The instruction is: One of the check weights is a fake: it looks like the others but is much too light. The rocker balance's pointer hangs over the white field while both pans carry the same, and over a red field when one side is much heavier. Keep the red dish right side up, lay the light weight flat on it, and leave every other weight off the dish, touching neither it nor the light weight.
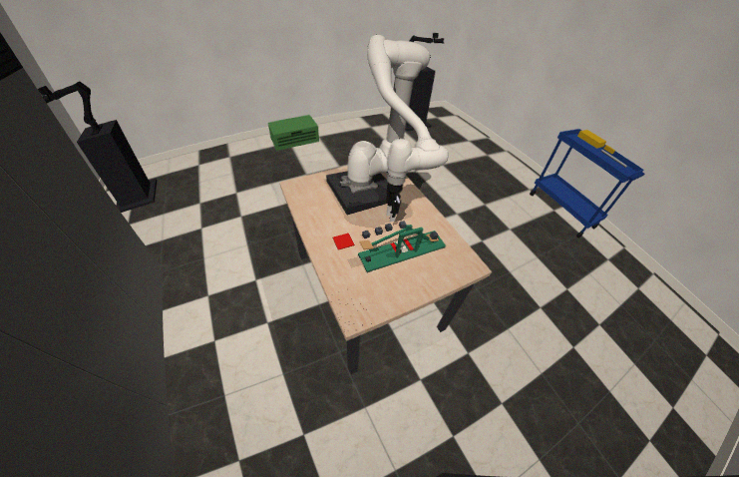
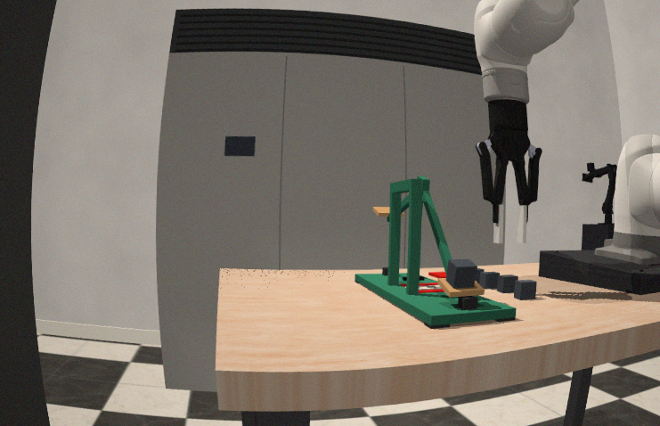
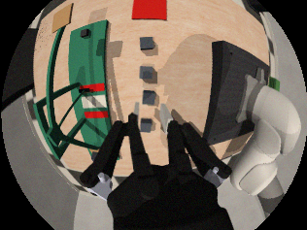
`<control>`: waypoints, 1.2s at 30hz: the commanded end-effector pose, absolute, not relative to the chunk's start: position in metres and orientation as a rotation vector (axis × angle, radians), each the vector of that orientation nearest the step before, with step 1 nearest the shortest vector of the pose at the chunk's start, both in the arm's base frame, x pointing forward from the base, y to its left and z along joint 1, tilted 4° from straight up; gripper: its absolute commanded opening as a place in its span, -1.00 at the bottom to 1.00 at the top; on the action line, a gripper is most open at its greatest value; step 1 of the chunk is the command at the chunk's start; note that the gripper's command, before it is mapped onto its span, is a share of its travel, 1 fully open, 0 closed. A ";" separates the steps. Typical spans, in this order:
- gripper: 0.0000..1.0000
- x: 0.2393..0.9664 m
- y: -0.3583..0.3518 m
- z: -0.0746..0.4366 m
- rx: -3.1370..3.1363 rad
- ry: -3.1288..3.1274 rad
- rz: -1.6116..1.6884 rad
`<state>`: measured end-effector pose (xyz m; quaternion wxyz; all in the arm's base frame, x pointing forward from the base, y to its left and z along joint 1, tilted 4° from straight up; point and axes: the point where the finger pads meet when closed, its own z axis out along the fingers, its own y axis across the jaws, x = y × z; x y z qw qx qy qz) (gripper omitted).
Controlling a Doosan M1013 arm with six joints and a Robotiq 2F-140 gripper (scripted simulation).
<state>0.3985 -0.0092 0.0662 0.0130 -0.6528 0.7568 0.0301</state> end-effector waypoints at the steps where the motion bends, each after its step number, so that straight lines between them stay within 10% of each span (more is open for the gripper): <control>1: -0.30 0.397 -0.011 0.062 -2.034 2.359 0.096; 36: -0.30 0.396 -0.009 0.021 -2.034 2.359 0.096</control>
